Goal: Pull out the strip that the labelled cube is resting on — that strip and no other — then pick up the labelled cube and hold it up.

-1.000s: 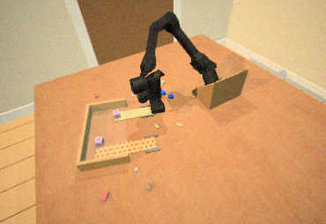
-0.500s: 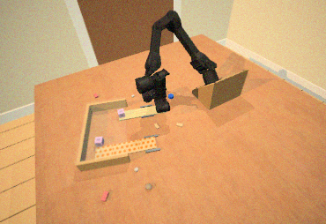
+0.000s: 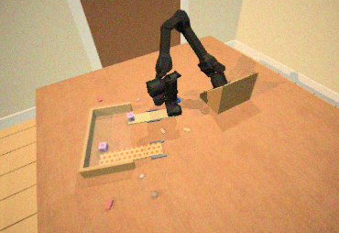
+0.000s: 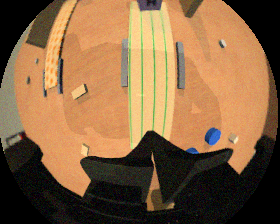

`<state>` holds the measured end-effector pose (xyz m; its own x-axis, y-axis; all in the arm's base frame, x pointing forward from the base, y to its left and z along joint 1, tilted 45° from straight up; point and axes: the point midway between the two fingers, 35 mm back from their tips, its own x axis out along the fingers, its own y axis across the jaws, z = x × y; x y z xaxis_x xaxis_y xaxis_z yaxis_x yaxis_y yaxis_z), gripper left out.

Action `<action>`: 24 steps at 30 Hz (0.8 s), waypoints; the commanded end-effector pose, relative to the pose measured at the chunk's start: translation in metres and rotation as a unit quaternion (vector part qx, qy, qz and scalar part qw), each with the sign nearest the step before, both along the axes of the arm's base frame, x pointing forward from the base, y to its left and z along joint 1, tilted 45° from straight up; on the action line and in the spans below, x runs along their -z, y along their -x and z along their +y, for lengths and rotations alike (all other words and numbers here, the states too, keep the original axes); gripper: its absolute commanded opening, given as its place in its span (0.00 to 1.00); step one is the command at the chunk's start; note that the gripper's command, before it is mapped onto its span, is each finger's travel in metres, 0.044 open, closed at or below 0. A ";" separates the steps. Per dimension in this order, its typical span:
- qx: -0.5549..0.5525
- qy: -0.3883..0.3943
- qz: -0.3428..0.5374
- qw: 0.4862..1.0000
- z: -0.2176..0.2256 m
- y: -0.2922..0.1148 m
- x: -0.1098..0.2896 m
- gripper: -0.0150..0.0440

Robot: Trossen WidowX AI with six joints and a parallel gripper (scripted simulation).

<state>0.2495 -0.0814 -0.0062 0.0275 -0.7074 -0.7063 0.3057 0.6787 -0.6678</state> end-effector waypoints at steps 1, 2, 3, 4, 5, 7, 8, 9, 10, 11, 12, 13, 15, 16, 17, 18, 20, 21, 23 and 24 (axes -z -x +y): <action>0.007 -0.002 0.011 1.000 -0.001 0.013 0.006 0.25; 0.007 -0.002 0.011 1.000 -0.001 0.014 0.006 0.25; 0.007 -0.002 0.011 1.000 0.000 0.015 0.006 0.25; 0.007 -0.002 0.011 1.000 0.000 0.017 0.007 0.25; 0.007 -0.002 0.011 1.000 0.000 0.019 0.007 0.25; 0.007 -0.002 0.011 1.000 0.001 0.022 0.008 0.25; 0.007 -0.002 0.012 1.000 0.001 0.023 0.008 0.25; 0.007 -0.002 0.012 1.000 0.002 0.025 0.009 0.25; 0.007 -0.002 0.012 1.000 0.002 0.026 0.009 0.25; 0.007 -0.002 0.012 1.000 0.002 0.027 0.009 0.25; 0.007 -0.002 0.012 1.000 0.003 0.029 0.010 0.25; 0.007 -0.002 0.012 1.000 0.003 0.030 0.010 0.25; 0.007 -0.002 0.012 1.000 0.004 0.033 0.011 0.25; 0.007 -0.002 0.012 1.000 0.004 0.035 0.011 0.25; 0.007 -0.002 0.012 1.000 0.004 0.036 0.012 0.25; 0.007 -0.002 0.012 1.000 0.005 0.038 0.012 0.25; 0.007 -0.002 0.012 1.000 0.005 0.040 0.013 0.25; 0.007 -0.002 0.012 1.000 0.006 0.042 0.013 0.25; 0.007 -0.002 0.012 1.000 0.006 0.045 0.014 0.25; 0.007 -0.002 0.012 1.000 0.007 0.046 0.014 0.25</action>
